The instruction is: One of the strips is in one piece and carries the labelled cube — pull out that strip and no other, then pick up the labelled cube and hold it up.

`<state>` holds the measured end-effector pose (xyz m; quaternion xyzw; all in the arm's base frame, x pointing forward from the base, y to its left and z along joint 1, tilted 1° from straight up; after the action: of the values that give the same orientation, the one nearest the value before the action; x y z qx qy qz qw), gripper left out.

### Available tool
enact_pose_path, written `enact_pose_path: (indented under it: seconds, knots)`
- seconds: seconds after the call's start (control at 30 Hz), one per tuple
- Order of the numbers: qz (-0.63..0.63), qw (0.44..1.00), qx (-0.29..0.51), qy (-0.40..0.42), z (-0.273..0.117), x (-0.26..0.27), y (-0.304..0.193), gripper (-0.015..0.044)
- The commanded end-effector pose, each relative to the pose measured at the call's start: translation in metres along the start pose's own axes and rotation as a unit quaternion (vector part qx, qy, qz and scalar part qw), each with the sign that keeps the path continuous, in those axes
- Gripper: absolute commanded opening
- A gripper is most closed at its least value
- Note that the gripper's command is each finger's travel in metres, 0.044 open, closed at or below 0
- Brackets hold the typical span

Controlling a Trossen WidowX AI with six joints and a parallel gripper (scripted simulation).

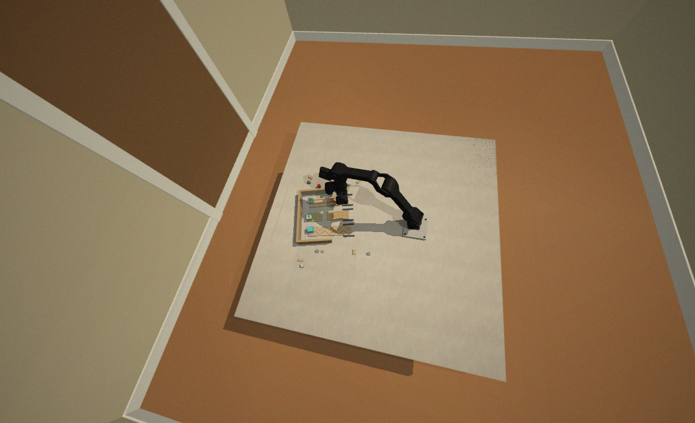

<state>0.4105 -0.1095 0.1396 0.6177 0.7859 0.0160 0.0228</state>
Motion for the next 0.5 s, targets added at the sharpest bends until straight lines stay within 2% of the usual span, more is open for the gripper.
enact_pose_path:
  seconds: [0.0, 0.47]
  knots:
    - [-0.002, 1.0, 0.003, -0.001, 0.008, -0.001, 0.001, 0.0]
    - [-0.002, 1.0, 0.003, -0.001, 0.031, 0.001, 0.001, 0.0]
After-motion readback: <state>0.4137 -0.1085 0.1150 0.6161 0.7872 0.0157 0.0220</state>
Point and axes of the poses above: the point midway between the two fingers, 35 mm back from their tips, its own z axis out along the fingers, its own x axis across the jaws, y = z × x, the point moved 3 cm from there along -z, back along the fingers, and after that the axes turned 2 degrees about -z, right-handed, at the moved point
